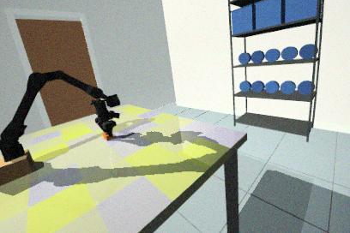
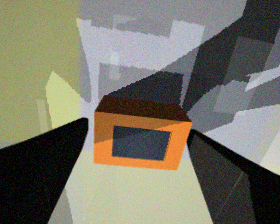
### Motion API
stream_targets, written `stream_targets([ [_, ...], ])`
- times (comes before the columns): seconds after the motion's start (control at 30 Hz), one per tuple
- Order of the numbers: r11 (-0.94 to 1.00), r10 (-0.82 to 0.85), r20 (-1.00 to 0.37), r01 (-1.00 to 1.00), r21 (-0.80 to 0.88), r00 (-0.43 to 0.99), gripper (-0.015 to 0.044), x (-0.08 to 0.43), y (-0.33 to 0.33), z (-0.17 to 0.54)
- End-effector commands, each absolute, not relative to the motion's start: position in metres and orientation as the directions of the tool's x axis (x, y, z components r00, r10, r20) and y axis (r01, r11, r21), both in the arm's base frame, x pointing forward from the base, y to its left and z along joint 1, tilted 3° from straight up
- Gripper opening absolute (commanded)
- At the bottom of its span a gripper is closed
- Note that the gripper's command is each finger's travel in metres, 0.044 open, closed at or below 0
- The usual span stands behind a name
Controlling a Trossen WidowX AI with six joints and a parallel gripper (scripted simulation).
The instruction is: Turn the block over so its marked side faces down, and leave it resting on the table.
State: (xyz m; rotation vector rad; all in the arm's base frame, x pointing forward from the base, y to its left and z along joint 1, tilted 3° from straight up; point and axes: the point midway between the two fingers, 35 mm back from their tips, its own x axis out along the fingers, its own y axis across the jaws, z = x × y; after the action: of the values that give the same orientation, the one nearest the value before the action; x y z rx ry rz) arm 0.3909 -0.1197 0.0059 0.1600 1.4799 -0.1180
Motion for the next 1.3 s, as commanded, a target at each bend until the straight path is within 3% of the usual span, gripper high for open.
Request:
stream_targets([
  [0.0,0.984,0.019,-0.997,0.176,0.032,0.075,0.0302,0.389,-0.12,0.001],
  [0.7,0.984,0.019,-0.997,0.176,0.032,0.075,0.0162,0.389,-0.12,0.001],
  [0.9,0.984,0.018,-0.997,0.176,0.031,0.075,0.0005,0.387,-0.12,0.031],
  [1.27,0.983,0.005,-0.988,0.179,0.033,0.154,0.0,0.389,-0.121,0.027],
])
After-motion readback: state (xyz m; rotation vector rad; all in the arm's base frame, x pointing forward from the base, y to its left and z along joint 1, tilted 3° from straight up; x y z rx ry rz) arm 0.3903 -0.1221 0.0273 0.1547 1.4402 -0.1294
